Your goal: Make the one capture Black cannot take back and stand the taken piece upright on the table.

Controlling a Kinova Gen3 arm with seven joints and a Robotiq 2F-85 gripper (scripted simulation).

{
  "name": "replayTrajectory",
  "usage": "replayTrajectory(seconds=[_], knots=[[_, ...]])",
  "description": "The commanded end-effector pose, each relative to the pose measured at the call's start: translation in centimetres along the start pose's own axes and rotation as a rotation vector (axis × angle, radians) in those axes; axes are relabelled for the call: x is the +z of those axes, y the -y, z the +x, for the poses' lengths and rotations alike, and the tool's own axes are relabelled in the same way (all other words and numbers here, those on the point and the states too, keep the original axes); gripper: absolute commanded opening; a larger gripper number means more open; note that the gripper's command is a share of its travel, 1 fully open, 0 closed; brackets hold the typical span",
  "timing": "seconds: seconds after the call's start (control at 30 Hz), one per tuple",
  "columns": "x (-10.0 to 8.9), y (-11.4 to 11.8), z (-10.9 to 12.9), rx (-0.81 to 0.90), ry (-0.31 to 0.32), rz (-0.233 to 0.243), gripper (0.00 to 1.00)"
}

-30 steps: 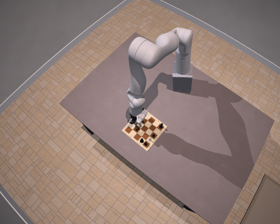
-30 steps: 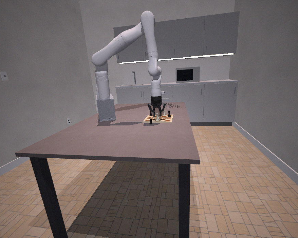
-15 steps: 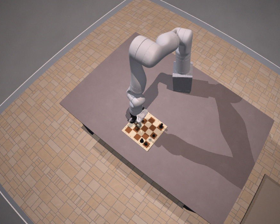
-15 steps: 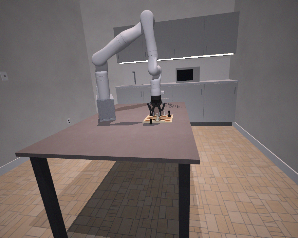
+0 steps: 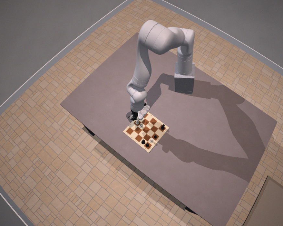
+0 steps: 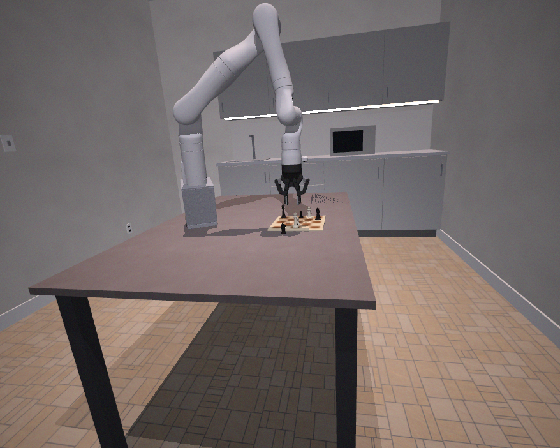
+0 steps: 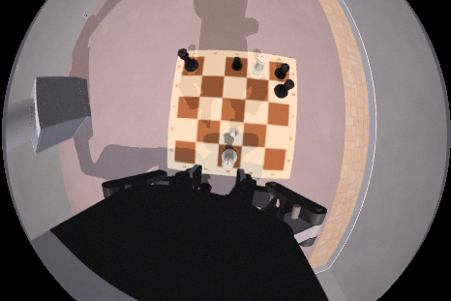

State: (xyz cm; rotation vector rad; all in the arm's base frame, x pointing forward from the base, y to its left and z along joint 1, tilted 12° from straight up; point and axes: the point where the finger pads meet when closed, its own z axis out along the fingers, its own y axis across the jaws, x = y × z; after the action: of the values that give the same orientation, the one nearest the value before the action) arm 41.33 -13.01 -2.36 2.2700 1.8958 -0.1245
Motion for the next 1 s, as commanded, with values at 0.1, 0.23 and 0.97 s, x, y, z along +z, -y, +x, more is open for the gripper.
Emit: replayTrajectory(seconds=[0.1, 0.23, 0.97], knots=[[-2.5, -0.7, 0.5, -0.008, -0.005, -0.022, 0.41], [-2.8, -0.7, 0.5, -0.008, -0.005, -0.022, 0.41], [-2.8, -0.7, 0.5, -0.008, -0.005, -0.022, 1.0]])
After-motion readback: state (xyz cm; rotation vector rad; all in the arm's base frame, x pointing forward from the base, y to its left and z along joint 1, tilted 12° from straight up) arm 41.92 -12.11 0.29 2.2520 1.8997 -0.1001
